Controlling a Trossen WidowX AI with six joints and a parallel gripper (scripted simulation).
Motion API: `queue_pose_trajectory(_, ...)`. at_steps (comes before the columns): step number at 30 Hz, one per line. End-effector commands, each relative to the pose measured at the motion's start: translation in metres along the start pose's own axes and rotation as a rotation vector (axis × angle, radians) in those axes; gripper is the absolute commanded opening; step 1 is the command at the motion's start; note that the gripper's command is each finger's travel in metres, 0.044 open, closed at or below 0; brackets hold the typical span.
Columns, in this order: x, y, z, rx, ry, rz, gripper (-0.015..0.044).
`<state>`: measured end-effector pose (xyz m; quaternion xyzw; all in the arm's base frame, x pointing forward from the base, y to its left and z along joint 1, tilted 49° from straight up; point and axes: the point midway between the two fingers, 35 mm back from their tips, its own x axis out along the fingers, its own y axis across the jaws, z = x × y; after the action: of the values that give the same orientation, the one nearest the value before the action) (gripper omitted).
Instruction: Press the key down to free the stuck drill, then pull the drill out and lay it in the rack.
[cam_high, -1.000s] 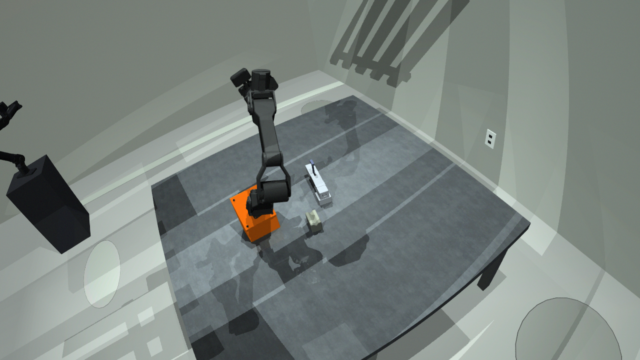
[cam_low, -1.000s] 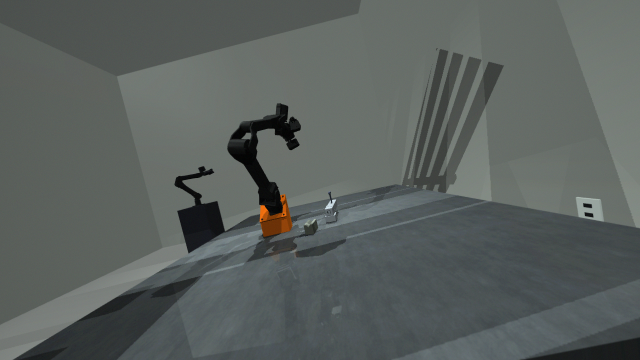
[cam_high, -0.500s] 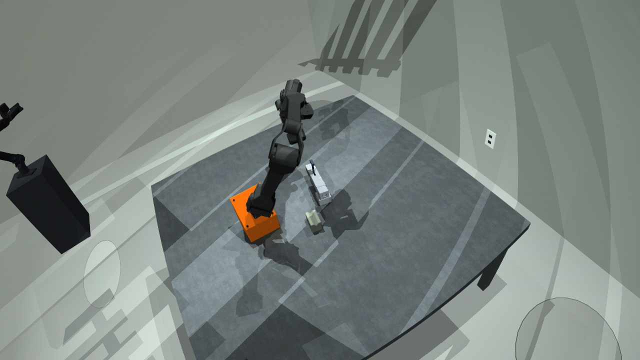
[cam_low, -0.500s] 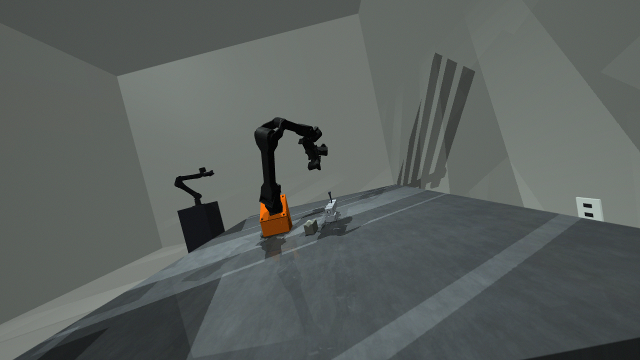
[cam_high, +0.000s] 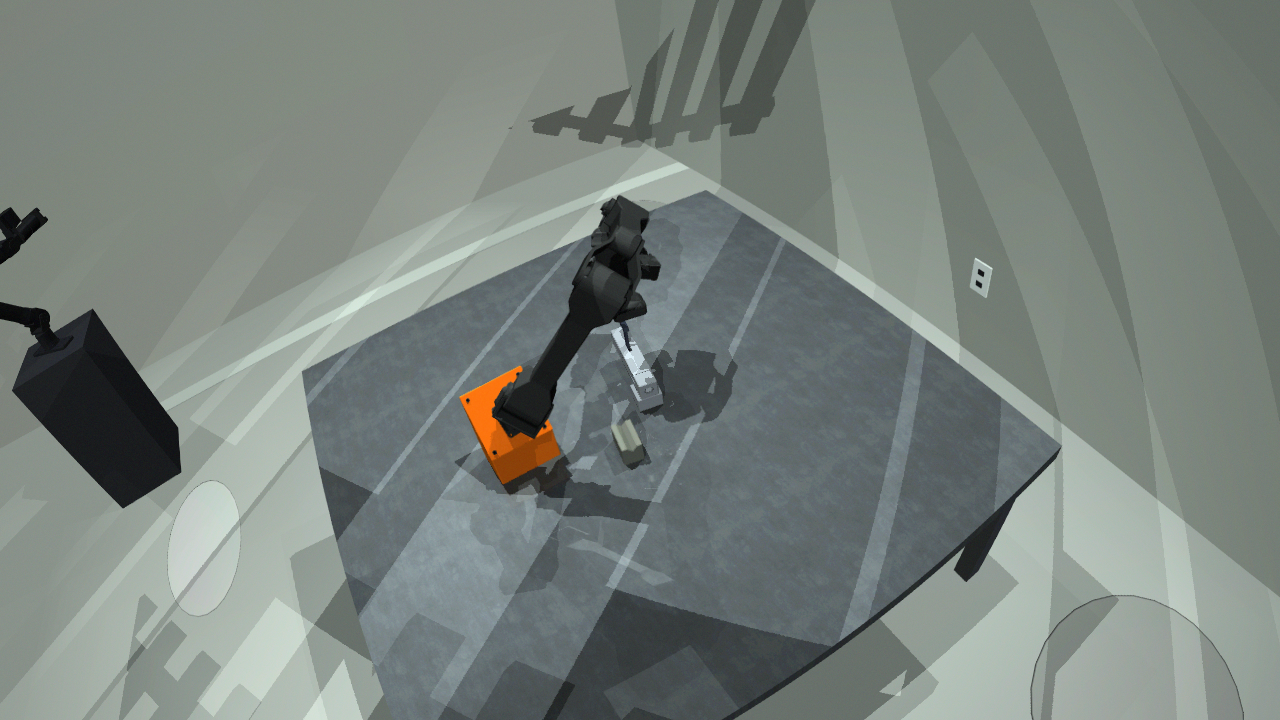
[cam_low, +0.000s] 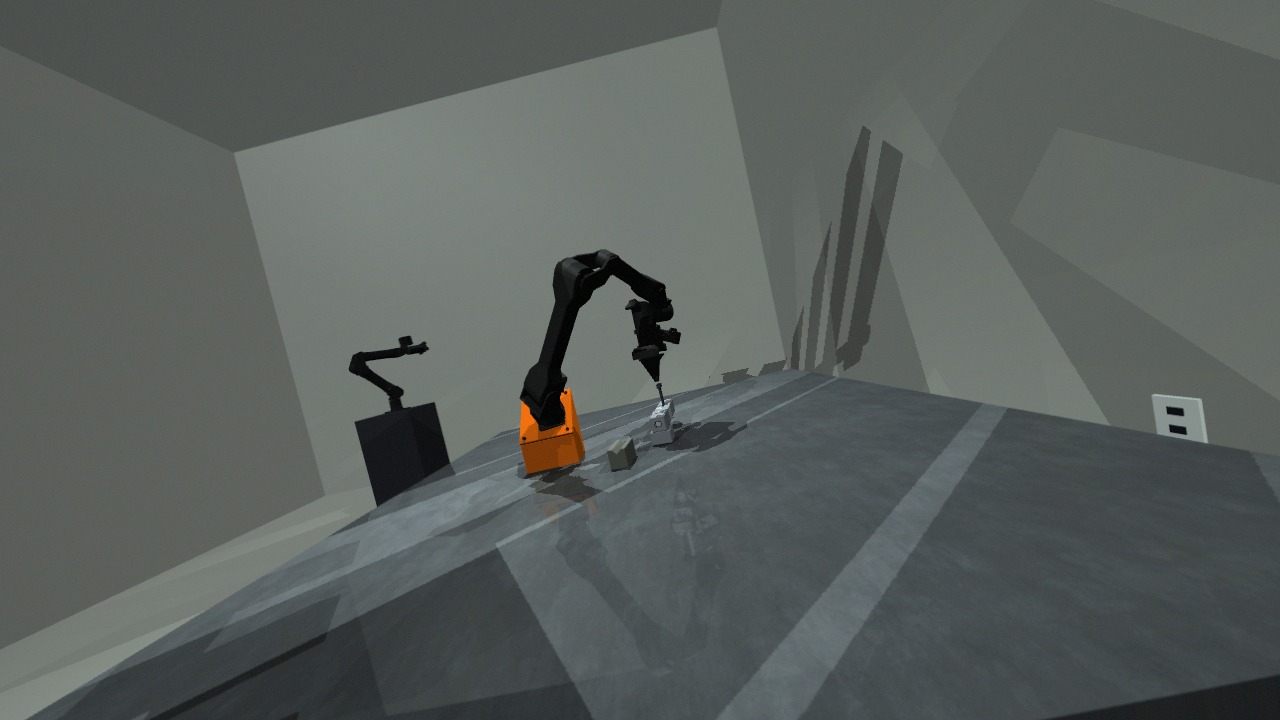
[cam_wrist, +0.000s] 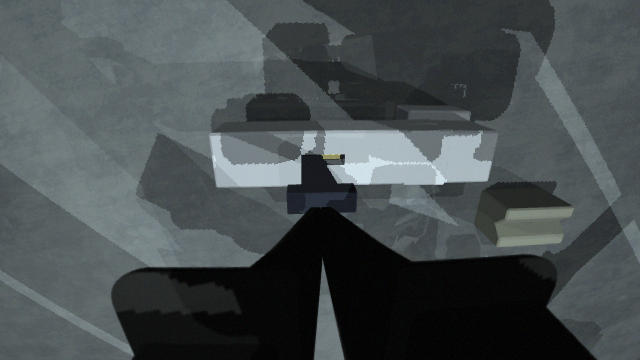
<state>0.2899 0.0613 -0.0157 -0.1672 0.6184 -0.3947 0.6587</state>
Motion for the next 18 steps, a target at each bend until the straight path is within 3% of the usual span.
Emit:
queue_pose_trajectory(1,0.0047,-0.0006,0.0020,-0.003,-0.014,-0.010,0.0000)
queue_pose_trajectory(18,0.0146,-0.0004,0.0031,-0.003,-0.016,-0.011,0.0000)
